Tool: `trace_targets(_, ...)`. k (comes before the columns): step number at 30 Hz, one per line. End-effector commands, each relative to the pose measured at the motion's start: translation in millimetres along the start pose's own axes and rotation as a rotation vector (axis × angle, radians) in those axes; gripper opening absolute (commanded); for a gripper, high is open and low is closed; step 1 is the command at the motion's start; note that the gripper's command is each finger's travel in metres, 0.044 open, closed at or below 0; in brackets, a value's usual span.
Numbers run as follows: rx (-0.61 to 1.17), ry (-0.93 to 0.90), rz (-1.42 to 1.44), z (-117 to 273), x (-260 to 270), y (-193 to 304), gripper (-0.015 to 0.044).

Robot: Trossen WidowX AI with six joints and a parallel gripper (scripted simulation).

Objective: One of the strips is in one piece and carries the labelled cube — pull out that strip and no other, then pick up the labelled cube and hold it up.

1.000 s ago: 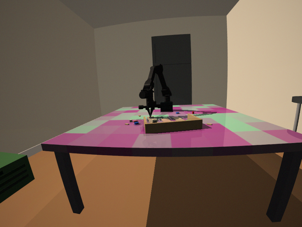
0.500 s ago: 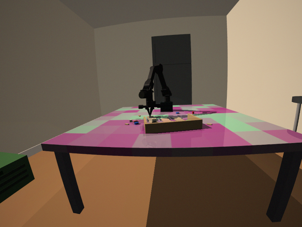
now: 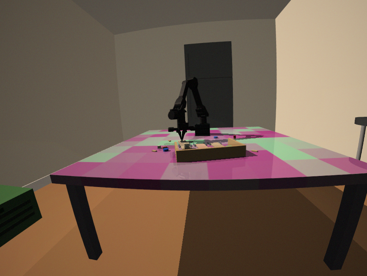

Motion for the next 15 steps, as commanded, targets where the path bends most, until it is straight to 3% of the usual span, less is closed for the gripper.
trace_targets(1, 0.034, -0.007, -0.002, -5, 1, 14, 0.0000)
trace_targets(15, 0.036, -0.007, -0.002, -5, -3, 34, 0.0000)
Point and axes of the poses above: the point midway between the two fingers, 35 mm back from their tips, its own z axis back along the fingers, its own x axis across the jaws, y = z × x, the point moved 7 cm from there along z, back along the fingers, and after that the axes turned 14 degrees about -z, right-handed, at the moved point
